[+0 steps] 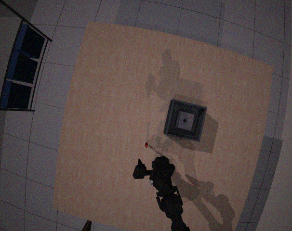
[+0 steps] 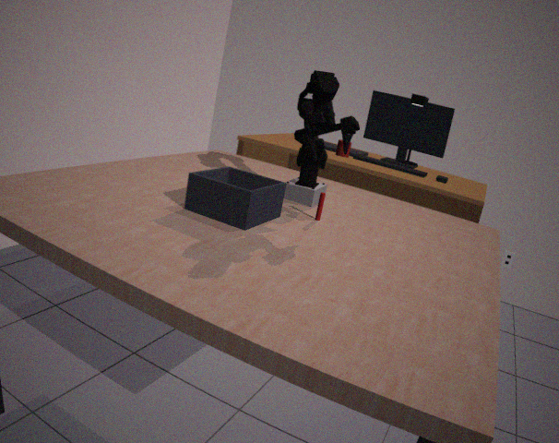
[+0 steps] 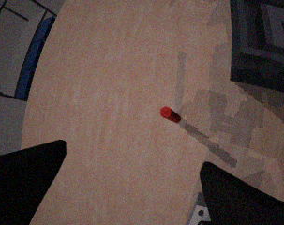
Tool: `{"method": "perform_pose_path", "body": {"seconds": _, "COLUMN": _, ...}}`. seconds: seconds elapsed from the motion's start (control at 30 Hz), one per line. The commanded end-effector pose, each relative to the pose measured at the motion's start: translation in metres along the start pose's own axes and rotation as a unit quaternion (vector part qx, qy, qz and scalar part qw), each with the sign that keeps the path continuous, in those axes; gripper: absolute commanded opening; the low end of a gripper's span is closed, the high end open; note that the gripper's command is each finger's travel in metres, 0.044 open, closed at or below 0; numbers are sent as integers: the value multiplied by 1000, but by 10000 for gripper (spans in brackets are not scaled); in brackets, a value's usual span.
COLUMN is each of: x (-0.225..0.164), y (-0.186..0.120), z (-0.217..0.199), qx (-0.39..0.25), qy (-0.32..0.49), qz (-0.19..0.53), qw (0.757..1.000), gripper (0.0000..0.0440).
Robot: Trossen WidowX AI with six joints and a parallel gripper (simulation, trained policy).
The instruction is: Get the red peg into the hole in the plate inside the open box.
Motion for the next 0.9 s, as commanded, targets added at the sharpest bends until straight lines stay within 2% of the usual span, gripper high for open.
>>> {"method": "perform_pose_path", "body": {"seconds": 0.0, "x": 4, "y": 3, "z": 0, "qx": -33, "qy": 58, "qz": 20, "qw": 998, "gripper": 440}}
{"method": "perform_pose_path", "body": {"seconds": 0.2, "x": 13, "y": 13, "z": 1, "qx": -87, "qy": 139, "qz": 50, "qw": 985, "gripper": 440}}
{"method": "perform_pose_path", "body": {"seconds": 0.47, "x": 28, "y": 35, "z": 6, "qx": -169, "qy": 231, "qz": 82, "qw": 955, "gripper": 440}}
{"method": "perform_pose_path", "body": {"seconds": 0.87, "x": 43, "y": 78, "z": 14, "qx": -256, "qy": 287, "qz": 103, "qw": 917, "gripper": 440}}
Point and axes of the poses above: the point midway between the two fingers, 35 mm back from their tips, its own y axis out along the fingers, its own z axis across the jaws, x = y × z, the point moved 7 cm from there along -y, back along the fingers, and after that the axes turned 3 degrees about -y, right-handed, at the moved point
